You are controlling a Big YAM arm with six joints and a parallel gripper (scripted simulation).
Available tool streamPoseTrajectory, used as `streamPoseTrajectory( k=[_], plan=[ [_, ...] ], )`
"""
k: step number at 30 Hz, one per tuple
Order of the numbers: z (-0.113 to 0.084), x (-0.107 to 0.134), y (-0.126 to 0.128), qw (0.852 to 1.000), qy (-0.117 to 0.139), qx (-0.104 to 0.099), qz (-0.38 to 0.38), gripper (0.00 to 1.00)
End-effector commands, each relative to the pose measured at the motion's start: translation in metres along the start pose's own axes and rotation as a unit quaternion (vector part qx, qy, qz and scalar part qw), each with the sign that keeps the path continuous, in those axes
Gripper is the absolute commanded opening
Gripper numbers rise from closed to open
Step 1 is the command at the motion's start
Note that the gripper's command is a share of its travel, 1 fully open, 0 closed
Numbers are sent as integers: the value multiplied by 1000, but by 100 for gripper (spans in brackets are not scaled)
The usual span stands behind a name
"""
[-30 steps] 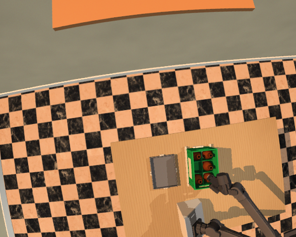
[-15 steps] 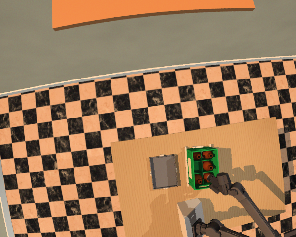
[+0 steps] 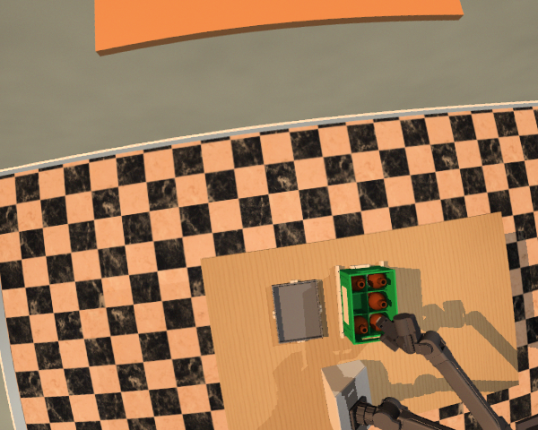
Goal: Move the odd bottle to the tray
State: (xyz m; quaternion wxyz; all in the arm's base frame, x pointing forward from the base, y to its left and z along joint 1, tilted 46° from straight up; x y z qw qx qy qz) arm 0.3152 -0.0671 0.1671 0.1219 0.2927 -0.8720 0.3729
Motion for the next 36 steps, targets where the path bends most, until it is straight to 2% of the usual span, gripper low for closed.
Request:
streamPoseTrajectory(
  k=[1,18,29,30,33,36],
  plan=[
    [6,-1,-4,1000,7,-2,4,61],
    [8,-1,-4,1000,6,-2,1,61],
    [17,0,0,1000,8,-3,-2,61],
    [12,-4,-11,1000,1,2,8,61],
    [22,0,0,1000,8,-3,-2,61],
    [26,0,0,1000,8,-3,-2,61]
  ],
)
Point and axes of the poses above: the point where the finger pads meet when closed, its own z axis out along the fingers, its own y axis across the jaws, x = y × z, the point moved 5 cm from there along -z, back along the fingers, and after that the axes turned 2 degrees about z, right-handed, at the moved point
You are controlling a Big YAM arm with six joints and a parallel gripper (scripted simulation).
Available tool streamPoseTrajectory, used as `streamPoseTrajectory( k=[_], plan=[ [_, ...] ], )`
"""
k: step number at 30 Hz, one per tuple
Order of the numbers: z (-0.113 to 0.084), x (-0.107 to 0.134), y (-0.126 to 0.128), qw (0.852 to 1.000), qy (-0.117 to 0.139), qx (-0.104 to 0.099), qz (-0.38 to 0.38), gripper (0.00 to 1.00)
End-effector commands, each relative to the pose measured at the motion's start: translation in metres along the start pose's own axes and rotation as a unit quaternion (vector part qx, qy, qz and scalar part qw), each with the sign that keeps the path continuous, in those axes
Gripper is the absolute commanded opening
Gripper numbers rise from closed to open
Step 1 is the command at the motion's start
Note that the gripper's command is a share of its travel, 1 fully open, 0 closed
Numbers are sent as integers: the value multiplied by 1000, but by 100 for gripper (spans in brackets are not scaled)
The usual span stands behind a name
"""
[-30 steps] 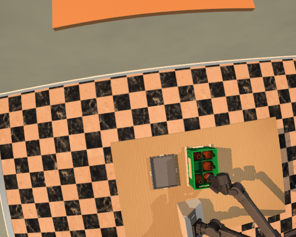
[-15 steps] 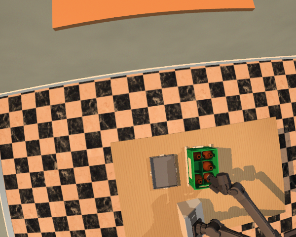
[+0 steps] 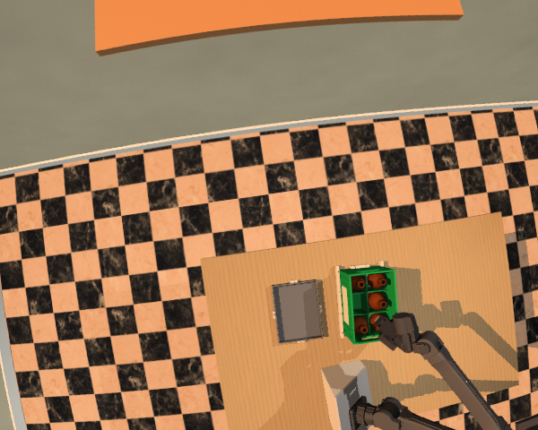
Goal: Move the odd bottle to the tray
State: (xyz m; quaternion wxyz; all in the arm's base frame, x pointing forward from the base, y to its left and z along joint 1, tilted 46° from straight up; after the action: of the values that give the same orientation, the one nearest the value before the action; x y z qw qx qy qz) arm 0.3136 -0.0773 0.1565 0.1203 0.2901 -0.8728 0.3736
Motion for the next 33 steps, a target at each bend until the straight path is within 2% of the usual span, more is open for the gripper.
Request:
streamPoseTrajectory(
  k=[1,7,11,13,18,21,24,33],
  plan=[
    [11,-2,-4,1000,7,-2,-3,61],
    [20,-1,-1,1000,9,-4,-5,61],
    [17,-4,-11,1000,2,1,4,61],
    [24,-1,-2,1000,8,-4,-4,61],
    [27,-2,-7,1000,5,-1,0,61],
    [32,0,-1,1000,9,-4,-5,61],
    [31,-2,-7,1000,5,-1,0,61],
    [34,-1,-4,1000,7,-3,-3,61]
  ],
)
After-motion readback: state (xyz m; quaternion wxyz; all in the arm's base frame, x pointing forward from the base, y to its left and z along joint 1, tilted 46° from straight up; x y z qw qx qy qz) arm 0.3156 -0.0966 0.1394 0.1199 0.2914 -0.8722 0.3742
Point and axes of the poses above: the point where the finger pads meet when closed, its own z axis out along the fingers, its own y axis across the jaws, x = y × z, the point moved 5 cm from there along -z, back along the fingers, and after that the axes turned 2 degrees about z, right-handed, at the moved point
